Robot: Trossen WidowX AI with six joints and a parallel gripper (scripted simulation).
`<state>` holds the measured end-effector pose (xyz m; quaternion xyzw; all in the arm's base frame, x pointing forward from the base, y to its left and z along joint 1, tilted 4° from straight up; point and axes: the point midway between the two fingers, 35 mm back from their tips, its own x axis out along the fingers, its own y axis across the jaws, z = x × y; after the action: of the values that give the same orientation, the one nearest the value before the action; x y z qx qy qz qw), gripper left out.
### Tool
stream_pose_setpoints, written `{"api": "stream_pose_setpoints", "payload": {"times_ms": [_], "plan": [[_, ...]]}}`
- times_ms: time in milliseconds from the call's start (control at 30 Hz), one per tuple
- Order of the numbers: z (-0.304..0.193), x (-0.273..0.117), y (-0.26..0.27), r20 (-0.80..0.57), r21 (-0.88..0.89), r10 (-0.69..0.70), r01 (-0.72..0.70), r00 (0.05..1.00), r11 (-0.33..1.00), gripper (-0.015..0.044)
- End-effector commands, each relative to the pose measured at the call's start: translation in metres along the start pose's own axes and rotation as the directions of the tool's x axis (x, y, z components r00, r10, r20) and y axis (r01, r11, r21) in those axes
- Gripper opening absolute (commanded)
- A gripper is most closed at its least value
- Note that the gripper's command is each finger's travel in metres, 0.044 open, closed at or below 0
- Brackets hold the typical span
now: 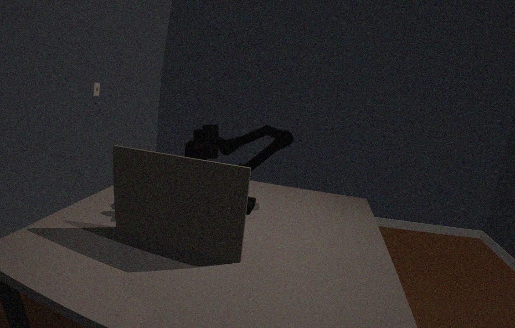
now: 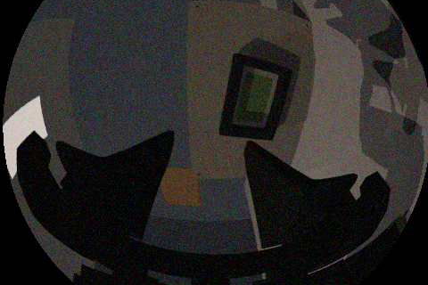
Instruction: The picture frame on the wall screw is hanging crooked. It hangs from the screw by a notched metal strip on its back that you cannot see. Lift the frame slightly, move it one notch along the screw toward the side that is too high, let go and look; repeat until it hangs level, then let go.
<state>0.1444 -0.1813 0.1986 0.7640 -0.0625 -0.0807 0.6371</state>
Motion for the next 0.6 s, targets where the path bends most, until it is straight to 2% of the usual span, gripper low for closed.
{"api": "stream_pose_setpoints", "payload": {"times_ms": [0, 233, 567], "plan": [[0.005, 0.011, -0.007, 0.003, 0.004, -0.009, 0.009, 1.0, 1.0, 0.026], [0.005, 0.068, -0.037, -0.001, 0.008, 0.001, -0.001, 1.0, 1.0, 0.026], [0.002, 0.072, -0.04, -0.002, 0.01, 0.006, -0.006, 1.0, 1.0, 0.026]]}}
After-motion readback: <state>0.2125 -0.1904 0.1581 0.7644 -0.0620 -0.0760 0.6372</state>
